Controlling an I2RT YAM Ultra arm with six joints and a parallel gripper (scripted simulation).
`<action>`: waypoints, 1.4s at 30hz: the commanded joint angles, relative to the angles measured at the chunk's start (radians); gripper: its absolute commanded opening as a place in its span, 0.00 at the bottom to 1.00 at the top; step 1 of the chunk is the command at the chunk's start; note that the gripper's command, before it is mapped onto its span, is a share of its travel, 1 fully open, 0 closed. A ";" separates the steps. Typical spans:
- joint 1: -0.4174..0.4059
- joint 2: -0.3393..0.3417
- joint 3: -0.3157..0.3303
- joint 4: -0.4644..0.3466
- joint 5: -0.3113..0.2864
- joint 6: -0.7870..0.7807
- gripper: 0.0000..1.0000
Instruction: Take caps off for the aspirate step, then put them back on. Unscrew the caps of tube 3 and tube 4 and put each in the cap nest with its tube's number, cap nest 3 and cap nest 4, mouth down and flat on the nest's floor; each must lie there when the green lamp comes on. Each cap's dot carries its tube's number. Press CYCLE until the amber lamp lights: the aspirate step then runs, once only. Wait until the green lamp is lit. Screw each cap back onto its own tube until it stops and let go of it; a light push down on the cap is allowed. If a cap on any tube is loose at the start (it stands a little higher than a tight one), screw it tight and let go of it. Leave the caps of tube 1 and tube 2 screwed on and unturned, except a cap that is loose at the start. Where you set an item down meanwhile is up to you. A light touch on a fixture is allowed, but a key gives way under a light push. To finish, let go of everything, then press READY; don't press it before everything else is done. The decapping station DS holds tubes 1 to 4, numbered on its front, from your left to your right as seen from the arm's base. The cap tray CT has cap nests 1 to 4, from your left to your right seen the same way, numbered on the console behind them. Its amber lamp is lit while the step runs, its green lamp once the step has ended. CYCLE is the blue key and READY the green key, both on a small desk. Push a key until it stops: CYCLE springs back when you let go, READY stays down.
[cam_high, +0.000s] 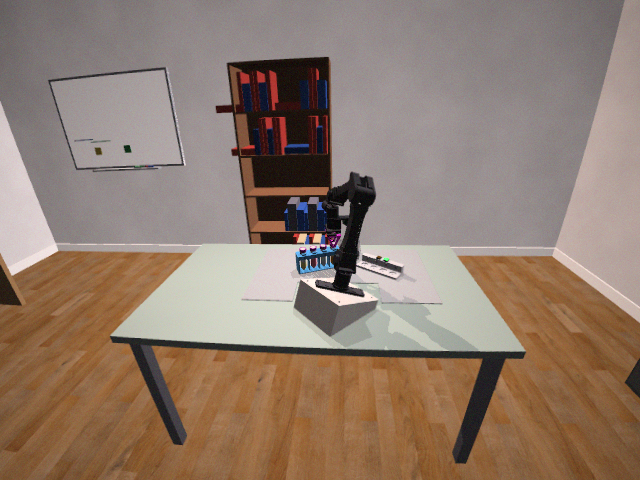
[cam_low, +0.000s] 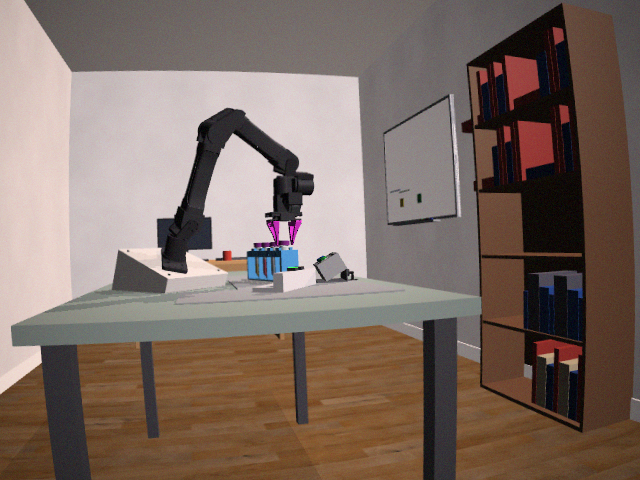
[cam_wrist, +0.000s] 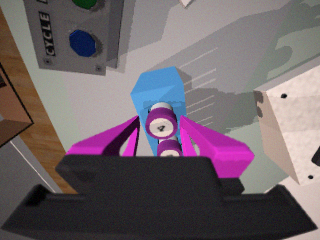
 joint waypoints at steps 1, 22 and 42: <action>0.002 -0.005 0.003 0.001 0.002 0.008 0.49; 0.005 -0.008 0.012 -0.011 0.002 -0.589 0.49; 0.008 -0.008 0.011 -0.011 0.003 -1.305 0.49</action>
